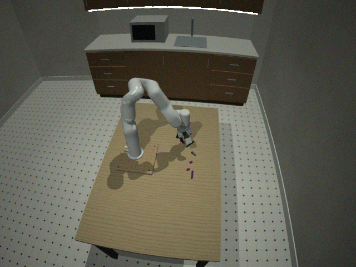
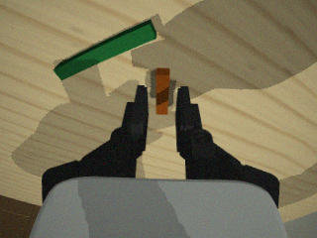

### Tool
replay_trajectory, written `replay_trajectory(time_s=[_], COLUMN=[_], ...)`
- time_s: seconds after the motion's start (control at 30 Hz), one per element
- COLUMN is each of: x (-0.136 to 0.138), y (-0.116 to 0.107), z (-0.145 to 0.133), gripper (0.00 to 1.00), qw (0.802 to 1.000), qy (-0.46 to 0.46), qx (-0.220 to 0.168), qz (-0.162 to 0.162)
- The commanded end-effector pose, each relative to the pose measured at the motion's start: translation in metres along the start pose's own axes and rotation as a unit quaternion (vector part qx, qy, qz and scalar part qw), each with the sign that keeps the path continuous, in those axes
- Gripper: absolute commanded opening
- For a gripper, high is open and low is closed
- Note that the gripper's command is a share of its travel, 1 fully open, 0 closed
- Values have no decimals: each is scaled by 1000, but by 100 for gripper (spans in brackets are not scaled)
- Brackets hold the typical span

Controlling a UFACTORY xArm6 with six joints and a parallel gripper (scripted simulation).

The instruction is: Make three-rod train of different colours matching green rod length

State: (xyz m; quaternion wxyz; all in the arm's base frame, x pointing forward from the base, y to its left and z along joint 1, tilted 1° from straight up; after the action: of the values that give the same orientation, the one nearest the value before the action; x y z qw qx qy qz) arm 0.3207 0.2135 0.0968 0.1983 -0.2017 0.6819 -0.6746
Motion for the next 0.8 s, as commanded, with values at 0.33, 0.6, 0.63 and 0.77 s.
replay_trajectory(time_s=[0.33, 0.6, 0.63, 0.77], x=[-1, -1, -1, -1], y=[1, 7, 8, 11], z=[0, 0, 0, 0], gripper=[24, 24, 24, 24], qw=[1000, 1000, 1000, 1000], qy=[0, 0, 0, 0], qx=[0, 0, 0, 0], qz=[2, 2, 2, 2])
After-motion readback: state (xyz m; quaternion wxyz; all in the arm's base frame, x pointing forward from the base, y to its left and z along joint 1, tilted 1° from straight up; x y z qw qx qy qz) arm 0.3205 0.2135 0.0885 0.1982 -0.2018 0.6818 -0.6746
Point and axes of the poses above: the point where the finger pads meet when closed, its own y axis out along the fingers, its own x axis across the jaws, z = x × y, the point moved 7 cm from there along -y, back along the fingers, and after that the axes turned 4 degrees about y, right-handed, at the moved point
